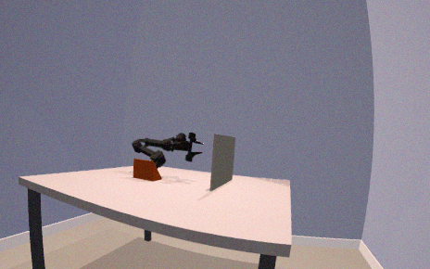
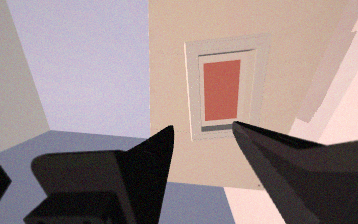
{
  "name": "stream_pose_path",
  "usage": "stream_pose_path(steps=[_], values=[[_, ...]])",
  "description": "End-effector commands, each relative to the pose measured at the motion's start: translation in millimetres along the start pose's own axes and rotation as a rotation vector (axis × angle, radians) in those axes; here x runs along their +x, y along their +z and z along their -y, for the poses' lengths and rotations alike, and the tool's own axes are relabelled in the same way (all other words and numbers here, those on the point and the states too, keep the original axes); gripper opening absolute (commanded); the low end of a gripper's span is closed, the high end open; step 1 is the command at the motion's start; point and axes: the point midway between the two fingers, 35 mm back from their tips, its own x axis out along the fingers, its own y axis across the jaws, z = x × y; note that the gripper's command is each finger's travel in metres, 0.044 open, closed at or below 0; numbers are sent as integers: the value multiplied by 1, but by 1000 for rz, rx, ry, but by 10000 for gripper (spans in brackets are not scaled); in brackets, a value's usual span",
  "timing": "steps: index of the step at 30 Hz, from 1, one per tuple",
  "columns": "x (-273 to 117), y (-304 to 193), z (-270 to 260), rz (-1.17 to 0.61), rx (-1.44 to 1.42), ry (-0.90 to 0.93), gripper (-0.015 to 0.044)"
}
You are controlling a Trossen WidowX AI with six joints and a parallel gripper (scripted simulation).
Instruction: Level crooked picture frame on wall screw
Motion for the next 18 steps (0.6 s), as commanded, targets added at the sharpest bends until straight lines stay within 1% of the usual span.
stream_pose_path(steps=[1,9,18], values=[[0,1,0,6,-5,4,260],[6,0,-1,6,-5,4,260],[57,-1,-4,4,-5,6,260]])
